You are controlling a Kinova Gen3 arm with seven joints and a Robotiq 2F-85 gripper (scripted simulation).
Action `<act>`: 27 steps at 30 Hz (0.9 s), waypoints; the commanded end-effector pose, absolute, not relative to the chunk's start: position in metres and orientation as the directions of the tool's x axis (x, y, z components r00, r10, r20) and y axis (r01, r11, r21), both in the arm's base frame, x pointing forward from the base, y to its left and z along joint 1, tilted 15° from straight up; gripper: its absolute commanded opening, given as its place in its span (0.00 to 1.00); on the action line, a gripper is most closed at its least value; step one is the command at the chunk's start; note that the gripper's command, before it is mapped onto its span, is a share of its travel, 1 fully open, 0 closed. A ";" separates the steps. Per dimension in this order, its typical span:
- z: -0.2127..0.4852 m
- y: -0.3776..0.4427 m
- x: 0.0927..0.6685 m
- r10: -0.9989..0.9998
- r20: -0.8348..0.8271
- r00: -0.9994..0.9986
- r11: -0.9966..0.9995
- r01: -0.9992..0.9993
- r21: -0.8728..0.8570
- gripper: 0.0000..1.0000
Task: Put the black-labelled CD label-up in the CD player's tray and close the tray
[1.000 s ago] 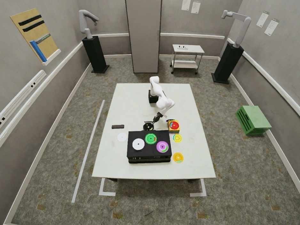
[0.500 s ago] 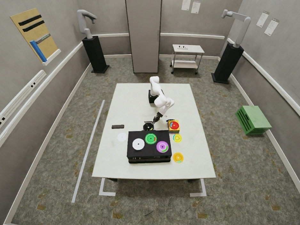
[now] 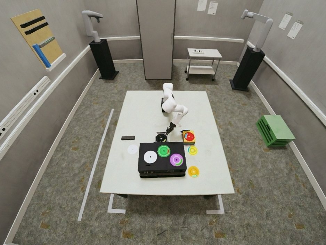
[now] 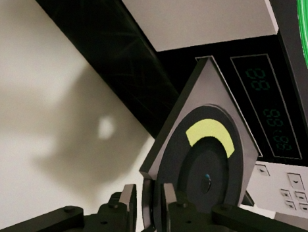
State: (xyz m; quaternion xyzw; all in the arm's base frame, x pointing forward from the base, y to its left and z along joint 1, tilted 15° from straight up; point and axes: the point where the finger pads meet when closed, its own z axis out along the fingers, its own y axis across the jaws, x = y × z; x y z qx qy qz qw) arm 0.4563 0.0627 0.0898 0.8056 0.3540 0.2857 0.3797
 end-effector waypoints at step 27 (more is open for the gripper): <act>0.103 0.048 0.465 0.770 0.208 0.603 -0.572 0.506 0.646 0.24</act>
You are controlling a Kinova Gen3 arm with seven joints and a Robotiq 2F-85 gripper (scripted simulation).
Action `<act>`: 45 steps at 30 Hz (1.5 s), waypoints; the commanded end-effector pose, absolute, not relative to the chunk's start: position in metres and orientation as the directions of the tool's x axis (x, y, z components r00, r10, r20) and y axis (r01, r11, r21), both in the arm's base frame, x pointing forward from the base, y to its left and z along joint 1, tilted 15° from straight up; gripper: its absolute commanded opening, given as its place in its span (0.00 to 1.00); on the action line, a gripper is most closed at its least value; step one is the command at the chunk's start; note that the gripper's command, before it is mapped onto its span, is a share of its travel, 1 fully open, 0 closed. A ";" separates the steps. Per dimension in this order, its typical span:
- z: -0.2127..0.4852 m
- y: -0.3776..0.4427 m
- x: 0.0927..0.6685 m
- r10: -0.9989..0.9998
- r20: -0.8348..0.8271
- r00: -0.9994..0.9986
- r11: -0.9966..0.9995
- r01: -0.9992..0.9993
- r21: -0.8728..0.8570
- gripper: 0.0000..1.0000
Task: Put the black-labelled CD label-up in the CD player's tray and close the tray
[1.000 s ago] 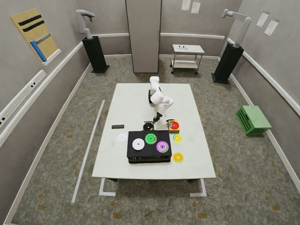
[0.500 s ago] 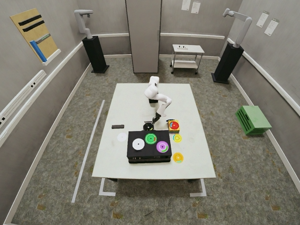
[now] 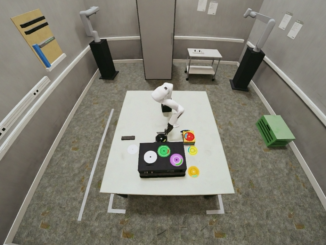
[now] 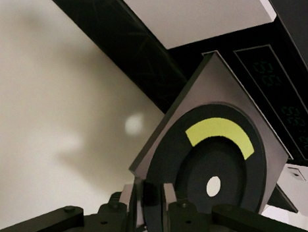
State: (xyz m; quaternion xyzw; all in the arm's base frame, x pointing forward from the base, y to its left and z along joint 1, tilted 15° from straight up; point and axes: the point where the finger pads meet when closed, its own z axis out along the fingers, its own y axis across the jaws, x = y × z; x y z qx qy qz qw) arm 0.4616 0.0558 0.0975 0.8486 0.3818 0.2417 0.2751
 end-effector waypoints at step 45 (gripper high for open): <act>0.103 0.048 0.466 0.770 0.208 0.603 -0.582 0.531 0.616 0.24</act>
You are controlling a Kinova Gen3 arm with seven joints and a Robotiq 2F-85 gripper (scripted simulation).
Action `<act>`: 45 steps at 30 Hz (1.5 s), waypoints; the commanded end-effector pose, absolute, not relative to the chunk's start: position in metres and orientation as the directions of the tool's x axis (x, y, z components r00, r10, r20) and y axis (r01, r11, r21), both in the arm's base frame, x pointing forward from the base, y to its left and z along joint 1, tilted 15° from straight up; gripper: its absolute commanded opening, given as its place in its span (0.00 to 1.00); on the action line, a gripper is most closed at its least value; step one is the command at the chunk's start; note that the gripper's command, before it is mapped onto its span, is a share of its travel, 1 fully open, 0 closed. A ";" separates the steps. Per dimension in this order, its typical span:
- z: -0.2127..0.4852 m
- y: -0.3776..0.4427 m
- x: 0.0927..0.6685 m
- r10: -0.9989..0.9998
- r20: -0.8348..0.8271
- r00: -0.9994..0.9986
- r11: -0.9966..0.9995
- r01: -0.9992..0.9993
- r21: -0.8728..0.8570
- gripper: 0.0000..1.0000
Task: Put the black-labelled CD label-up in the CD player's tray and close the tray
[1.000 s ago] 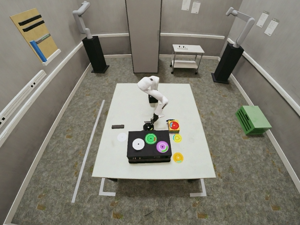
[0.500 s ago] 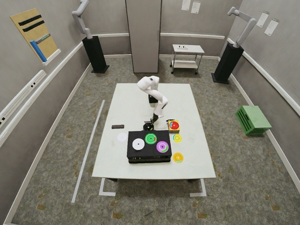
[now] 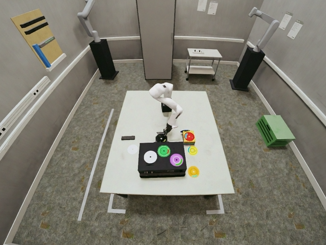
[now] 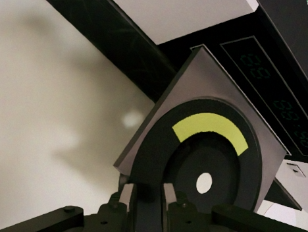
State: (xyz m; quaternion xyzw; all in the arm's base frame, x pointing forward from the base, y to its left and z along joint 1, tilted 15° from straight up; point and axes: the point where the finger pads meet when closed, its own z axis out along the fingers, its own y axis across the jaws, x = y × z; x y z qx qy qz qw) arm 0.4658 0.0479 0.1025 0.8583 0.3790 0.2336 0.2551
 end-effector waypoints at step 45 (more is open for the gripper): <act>0.148 0.056 0.441 0.770 0.208 0.603 -0.582 0.531 0.616 0.24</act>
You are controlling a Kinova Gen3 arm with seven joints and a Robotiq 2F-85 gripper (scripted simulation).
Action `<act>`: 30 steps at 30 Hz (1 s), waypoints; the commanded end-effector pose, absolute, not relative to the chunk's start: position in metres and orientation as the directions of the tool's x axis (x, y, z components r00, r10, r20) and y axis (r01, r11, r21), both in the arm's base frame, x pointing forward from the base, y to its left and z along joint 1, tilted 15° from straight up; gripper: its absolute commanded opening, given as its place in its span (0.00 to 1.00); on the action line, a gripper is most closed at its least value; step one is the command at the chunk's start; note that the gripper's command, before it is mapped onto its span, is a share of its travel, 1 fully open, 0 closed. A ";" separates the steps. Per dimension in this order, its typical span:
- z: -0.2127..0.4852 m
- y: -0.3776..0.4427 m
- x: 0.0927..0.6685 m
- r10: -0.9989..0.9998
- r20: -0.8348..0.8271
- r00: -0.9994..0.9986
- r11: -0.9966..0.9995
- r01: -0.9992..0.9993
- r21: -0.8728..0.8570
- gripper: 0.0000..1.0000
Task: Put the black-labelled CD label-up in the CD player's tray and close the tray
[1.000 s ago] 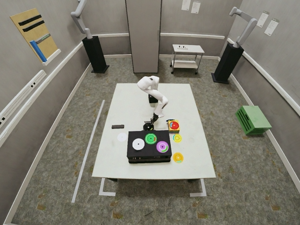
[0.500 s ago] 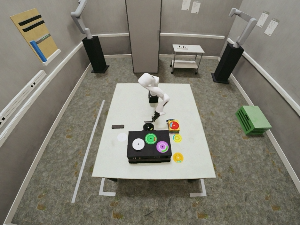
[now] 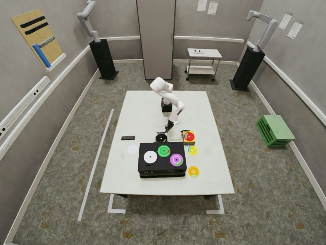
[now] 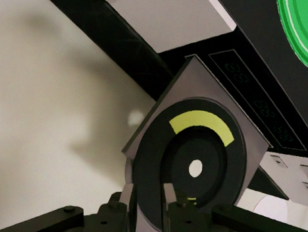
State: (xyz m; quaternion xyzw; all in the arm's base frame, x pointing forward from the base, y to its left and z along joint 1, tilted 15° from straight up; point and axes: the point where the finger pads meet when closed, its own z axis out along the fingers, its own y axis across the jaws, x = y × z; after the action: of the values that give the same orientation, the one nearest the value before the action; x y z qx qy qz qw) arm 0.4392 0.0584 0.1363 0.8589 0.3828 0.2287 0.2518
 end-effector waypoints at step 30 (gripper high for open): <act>0.207 0.052 0.425 0.770 0.208 0.603 -0.582 0.531 0.616 0.24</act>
State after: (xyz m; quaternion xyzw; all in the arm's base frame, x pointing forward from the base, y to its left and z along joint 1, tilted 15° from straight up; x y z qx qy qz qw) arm 0.4242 0.0546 0.2031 0.8581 0.3825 0.2317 0.2524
